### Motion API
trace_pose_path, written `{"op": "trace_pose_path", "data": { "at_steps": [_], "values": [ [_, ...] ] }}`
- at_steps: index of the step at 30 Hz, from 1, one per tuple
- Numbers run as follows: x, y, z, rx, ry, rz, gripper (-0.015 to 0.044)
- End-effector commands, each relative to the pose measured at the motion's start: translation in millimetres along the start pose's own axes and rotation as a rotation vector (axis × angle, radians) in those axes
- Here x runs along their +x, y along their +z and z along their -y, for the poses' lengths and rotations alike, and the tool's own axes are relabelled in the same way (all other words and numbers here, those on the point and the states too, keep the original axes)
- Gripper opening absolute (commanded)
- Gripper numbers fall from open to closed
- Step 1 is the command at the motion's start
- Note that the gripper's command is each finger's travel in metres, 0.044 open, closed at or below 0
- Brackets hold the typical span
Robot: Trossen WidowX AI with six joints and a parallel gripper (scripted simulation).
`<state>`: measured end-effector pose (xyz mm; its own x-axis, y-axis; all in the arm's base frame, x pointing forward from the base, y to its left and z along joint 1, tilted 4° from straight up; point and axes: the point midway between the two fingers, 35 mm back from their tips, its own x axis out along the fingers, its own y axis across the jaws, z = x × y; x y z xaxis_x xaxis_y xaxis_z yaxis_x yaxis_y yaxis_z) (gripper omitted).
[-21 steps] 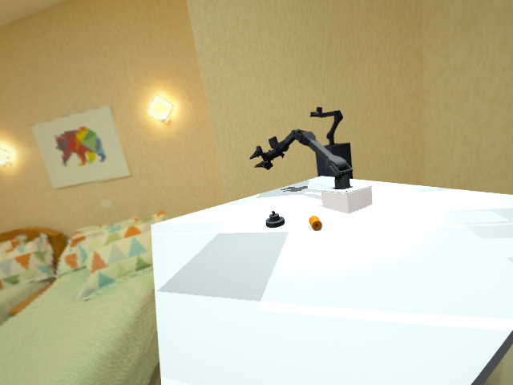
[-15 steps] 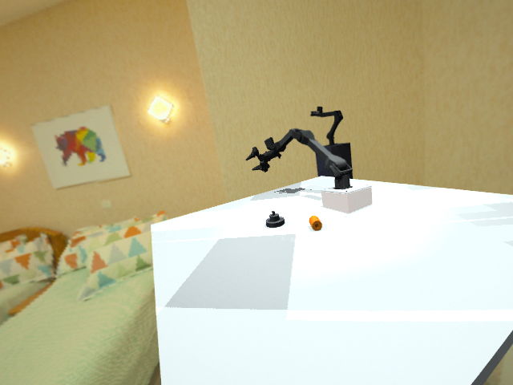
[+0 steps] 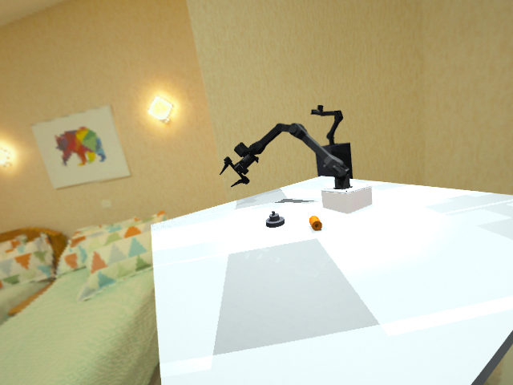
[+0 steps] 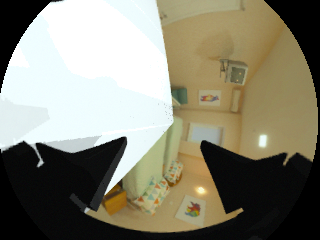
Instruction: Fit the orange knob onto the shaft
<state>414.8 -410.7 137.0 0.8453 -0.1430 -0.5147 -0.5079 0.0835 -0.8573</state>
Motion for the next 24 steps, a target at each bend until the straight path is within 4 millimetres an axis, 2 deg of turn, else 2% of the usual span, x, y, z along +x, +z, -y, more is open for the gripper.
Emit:
{"op": "trace_pose_path", "data": {
  "at_steps": [1, 5, 7, 12, 15, 19, 22, 24],
  "values": [
    [24.5, 68.1, -3.3, 0.130, 0.101, 0.069, 0.0440],
    [41.2, 143.9, -14.6, 0.266, 0.235, 0.120, 0.0440],
    [45.7, 189.0, -23.7, 0.308, 0.313, 0.146, 0.0440],
    [38.4, 287.1, -51.8, 0.378, 0.500, 0.173, 0.0440],
    [22.2, 343.5, -74.8, 0.402, 0.619, 0.166, 0.0440],
    [-12.7, 410.6, -112.4, 0.408, 0.778, 0.122, 0.0440],
    [-42.4, 445.2, -144.3, 0.378, 0.865, 0.046, 0.0440],
    [-60.6, 460.1, -162.0, 0.354, 0.904, -0.001, 0.0440]
  ]
}}
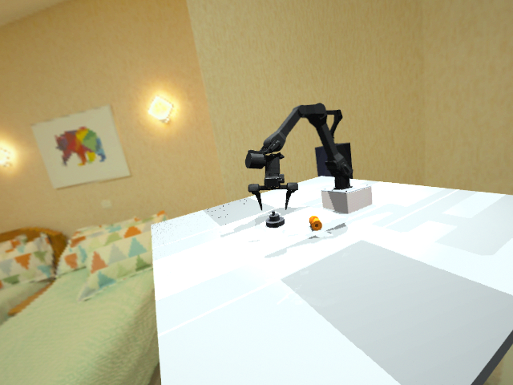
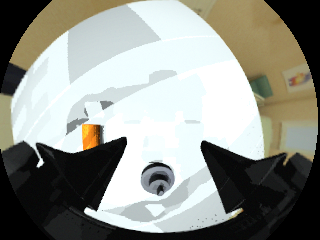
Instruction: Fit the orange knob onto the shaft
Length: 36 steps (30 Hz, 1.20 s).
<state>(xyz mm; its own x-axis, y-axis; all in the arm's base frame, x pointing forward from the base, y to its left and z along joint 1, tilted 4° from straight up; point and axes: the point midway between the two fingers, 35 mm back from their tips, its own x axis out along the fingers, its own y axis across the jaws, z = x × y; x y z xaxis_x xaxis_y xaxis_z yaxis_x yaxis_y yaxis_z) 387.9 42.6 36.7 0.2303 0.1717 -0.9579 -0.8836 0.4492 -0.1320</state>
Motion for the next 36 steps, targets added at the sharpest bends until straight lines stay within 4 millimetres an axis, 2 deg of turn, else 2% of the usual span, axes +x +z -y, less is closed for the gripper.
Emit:
{"op": "trace_pose_path", "data": {
  "at_steps": [1, 3, 5, 7, 8, 13, 17, 36],
  "values": [
    [5.9, 6.9, -48.4, 0.012, 0.050, -0.101, 0.0440],
    [7.8, 12.1, -74.3, 0.010, 0.080, -0.145, 0.0440],
    [8.7, 15.5, -108.5, 0.005, 0.110, -0.210, 0.0440],
    [6.5, 10.2, -141.5, -0.005, 0.129, -0.285, 0.0440],
    [5.6, 8.1, -150.1, -0.009, 0.132, -0.306, 0.0440],
    [5.3, 7.3, -152.9, -0.010, 0.133, -0.313, 0.0440],
    [26.6, -0.4, -155.4, -0.010, 0.133, -0.313, 0.0440],
    [51.0, -8.4, -157.9, -0.010, 0.133, -0.313, 0.0440]
  ]
}}
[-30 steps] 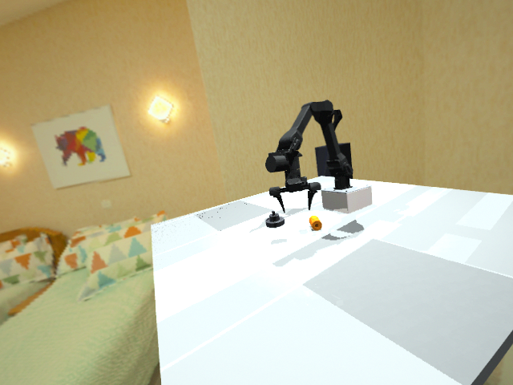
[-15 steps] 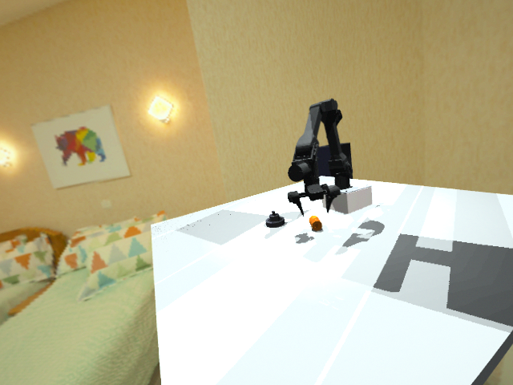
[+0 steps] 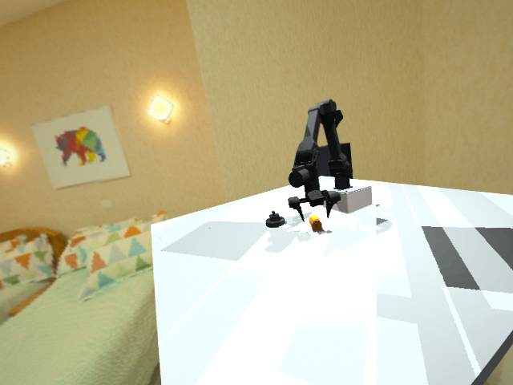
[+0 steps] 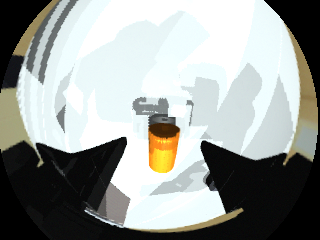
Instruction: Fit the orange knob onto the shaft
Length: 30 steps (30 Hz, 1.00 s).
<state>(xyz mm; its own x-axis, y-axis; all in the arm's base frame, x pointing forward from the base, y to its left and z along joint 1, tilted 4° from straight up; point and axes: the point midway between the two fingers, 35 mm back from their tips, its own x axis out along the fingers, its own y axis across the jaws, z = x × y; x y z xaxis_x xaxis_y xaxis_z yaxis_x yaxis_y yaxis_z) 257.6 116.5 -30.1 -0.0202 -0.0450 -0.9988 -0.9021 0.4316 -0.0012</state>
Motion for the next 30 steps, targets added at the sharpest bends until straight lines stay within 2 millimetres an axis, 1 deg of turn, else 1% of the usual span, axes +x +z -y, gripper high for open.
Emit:
{"op": "trace_pose_path", "data": {
  "at_steps": [1, 15, 22, 23, 30],
  "values": [
    [6.8, -1.6, -0.1, 0.000, -0.001, -0.006, 0.0440],
    [26.8, -3.2, -0.6, 0.000, -0.001, -0.006, 0.0440],
    [26.8, -3.2, -0.6, 0.000, -0.001, -0.006, 0.0256],
    [26.8, -3.2, -0.6, 0.000, -0.001, -0.006, 0.0240],
    [26.8, -3.2, -0.6, 0.000, -0.001, -0.006, 0.0240]
  ]
}}
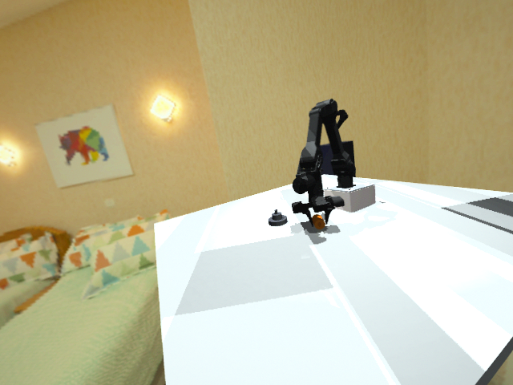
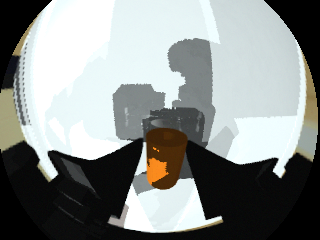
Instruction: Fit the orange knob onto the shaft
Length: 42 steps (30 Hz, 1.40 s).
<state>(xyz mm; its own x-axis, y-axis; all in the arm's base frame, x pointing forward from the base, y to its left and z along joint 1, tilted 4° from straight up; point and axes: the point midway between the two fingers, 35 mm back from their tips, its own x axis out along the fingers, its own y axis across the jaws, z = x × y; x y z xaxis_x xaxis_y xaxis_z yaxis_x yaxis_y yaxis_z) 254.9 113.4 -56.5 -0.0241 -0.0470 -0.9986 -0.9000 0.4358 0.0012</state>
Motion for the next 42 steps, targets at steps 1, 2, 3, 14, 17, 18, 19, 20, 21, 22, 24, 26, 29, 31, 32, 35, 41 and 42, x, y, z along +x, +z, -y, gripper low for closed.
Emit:
{"op": "trace_pose_path", "data": {
  "at_steps": [1, 2, 3, 14, 17, 18, 19, 20, 21, 22, 24, 26, 29, 31, 32, 35, 41, 42],
  "values": [
    [0.3, -0.5, 0.6, -0.004, -0.003, -0.002, 0.0233],
    [0.3, -0.5, 0.6, -0.004, -0.003, -0.002, 0.0227],
    [0.3, -0.5, 0.6, -0.004, -0.003, -0.002, 0.0220],
    [-0.7, -1.2, 0.5, -0.002, -0.003, 0.018, 0.0181],
    [-2.7, -3.4, 0.6, -0.001, -0.002, 0.064, 0.0181],
    [-3.5, -4.3, 0.6, -0.001, -0.002, 0.083, 0.0181],
    [-4.2, -5.3, 0.6, 0.000, -0.002, 0.103, 0.0181],
    [-5.0, -6.3, 0.6, 0.000, -0.001, 0.121, 0.0181],
    [-5.7, -7.2, 0.7, 0.000, -0.001, 0.140, 0.0181],
    [-6.3, -8.2, 0.7, 0.000, -0.001, 0.157, 0.0181],
    [-7.6, -10.1, 0.7, 0.000, -0.001, 0.191, 0.0181],
    [-8.7, -12.0, 0.8, 0.000, -0.001, 0.225, 0.0181],
    [-10.3, -15.0, 0.8, -0.001, -0.001, 0.277, 0.0181],
    [-11.3, -17.0, 0.9, -0.001, -0.001, 0.311, 0.0181],
    [-11.8, -18.1, 0.9, -0.001, -0.001, 0.328, 0.0181],
    [-13.0, -21.2, 0.9, -0.001, -0.001, 0.378, 0.0181],
    [-15.1, -27.6, 1.0, -0.001, 0.000, 0.478, 0.0181],
    [-15.4, -28.6, 1.0, -0.001, 0.000, 0.494, 0.0181]
  ]
}}
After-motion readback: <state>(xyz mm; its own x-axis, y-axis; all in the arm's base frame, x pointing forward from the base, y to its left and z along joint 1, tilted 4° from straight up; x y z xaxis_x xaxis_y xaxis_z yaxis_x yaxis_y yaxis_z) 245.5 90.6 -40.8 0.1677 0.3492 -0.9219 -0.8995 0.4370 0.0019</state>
